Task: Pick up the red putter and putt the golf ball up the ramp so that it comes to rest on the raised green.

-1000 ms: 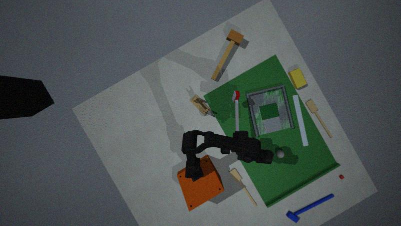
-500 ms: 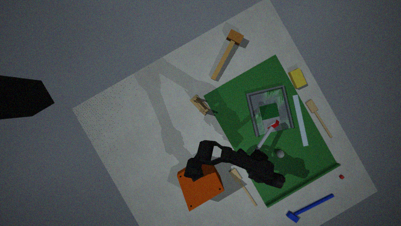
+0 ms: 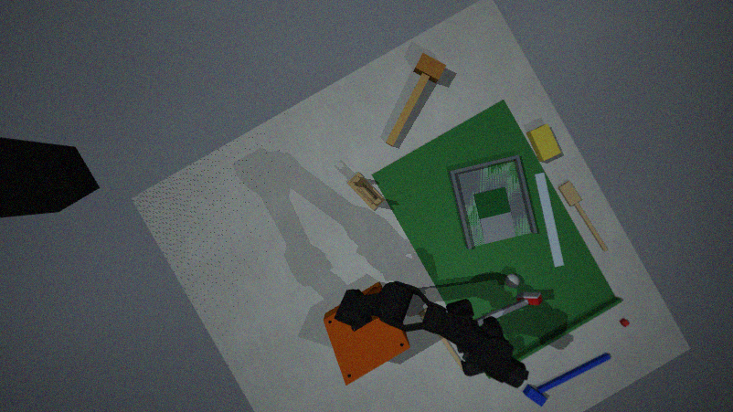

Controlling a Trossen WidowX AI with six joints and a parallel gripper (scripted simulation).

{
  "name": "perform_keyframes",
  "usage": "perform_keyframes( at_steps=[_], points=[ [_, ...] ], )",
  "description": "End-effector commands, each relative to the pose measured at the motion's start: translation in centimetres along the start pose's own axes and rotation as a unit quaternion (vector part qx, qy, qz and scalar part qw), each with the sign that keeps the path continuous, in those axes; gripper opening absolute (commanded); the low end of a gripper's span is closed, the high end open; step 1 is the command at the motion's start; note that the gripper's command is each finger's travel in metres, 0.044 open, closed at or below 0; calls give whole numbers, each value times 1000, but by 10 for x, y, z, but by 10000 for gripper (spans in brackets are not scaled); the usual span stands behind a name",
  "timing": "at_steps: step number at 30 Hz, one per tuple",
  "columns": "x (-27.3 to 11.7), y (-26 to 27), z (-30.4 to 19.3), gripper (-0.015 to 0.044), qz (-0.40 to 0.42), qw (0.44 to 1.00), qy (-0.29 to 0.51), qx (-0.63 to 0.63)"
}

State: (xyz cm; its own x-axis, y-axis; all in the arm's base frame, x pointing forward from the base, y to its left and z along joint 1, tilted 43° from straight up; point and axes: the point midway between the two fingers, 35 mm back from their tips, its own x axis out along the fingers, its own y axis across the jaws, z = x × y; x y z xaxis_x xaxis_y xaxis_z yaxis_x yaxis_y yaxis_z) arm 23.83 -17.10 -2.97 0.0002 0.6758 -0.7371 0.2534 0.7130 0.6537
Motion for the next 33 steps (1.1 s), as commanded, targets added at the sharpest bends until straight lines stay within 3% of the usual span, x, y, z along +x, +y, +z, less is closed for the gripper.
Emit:
perform_keyframes(
  at_steps=[1, 15, 33],
  points=[
    [-4, -6, 4, 0, -7, 1000, -8, 18],
    [35, -7, 4, 0, -7, 1000, -8, 17],
    [58, -7, 5, 0, -6, 1000, -8, 17]
  ],
)
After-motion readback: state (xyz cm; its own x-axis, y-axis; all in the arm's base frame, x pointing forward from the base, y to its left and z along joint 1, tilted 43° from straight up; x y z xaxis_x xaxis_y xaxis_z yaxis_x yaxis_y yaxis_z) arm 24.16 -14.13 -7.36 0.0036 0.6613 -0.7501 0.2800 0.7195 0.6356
